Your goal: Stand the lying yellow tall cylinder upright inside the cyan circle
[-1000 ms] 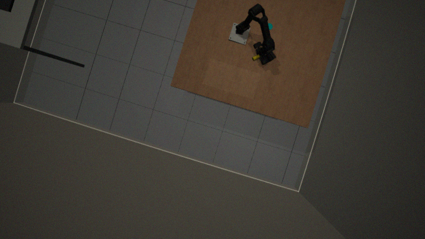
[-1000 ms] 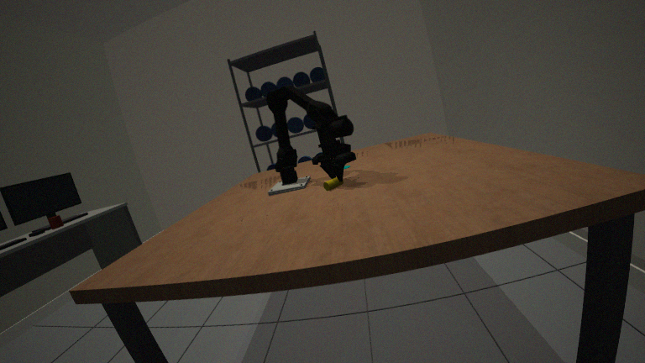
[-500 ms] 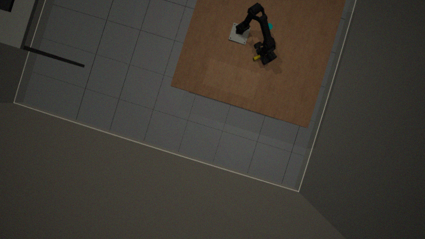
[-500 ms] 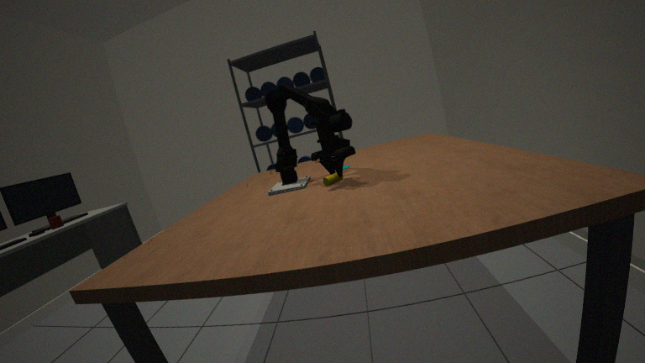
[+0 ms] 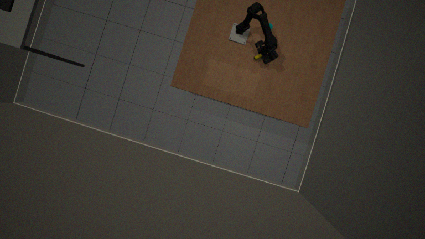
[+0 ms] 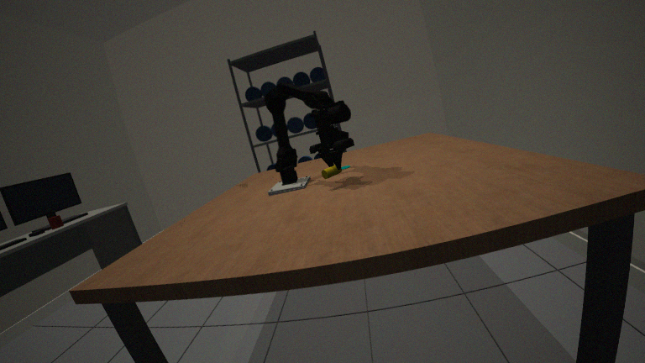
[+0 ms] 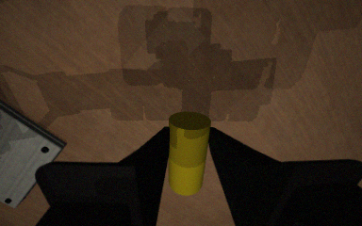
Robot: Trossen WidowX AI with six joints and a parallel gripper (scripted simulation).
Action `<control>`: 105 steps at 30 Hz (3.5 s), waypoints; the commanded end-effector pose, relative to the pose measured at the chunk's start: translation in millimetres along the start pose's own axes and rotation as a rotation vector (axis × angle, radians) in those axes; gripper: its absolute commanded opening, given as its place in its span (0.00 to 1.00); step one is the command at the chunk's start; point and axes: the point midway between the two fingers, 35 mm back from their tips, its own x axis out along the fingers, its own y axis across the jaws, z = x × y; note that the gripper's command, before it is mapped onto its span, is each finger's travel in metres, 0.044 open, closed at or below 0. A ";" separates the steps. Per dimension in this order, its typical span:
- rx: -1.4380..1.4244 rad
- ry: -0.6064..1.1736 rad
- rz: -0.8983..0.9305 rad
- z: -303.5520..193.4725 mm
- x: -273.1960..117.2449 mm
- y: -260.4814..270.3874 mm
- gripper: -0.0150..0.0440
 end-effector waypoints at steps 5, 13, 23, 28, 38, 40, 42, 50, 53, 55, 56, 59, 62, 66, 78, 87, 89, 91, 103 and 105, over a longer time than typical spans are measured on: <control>0.003 0.003 -0.001 0.1 -16.7 -0.6 0.43; 0.007 0.003 0.004 0.6 -31.6 0.6 0.43; 0.013 0.003 0.011 1.1 -50.2 3.5 0.43; 0.016 0.003 0.014 1.3 -59.5 5.5 0.43; 0.013 0.000 0.016 9.7 -64.5 8.9 0.43; 0.010 -0.002 0.017 15.2 -64.7 10.6 0.43; 0.008 -0.003 0.017 20.7 -65.0 12.4 0.43; -0.004 -0.009 0.018 40.1 -65.9 19.7 0.43; -0.017 -0.010 0.019 48.5 -66.4 22.6 0.43; -0.027 -0.010 0.020 54.3 -66.8 24.8 0.43; -0.032 -0.010 0.020 57.1 -67.0 26.0 0.43; -0.046 -0.010 0.021 65.7 -67.5 29.6 0.43; -0.060 -0.010 0.022 74.1 -68.1 33.5 0.43; -0.078 -0.011 0.023 85.1 -68.9 39.2 0.43; -0.135 -0.012 0.026 116.3 -71.6 59.0 0.43; -0.177 -0.012 0.027 137.7 -73.9 76.4 0.43; -0.186 -0.013 0.027 142.2 -74.4 80.6 0.43; -0.196 -0.013 0.028 146.6 -74.9 84.8 0.43; -0.252 -0.014 0.029 170.9 -78.3 112.3 0.43; -0.261 -0.015 0.029 174.6 -78.9 117.2 0.43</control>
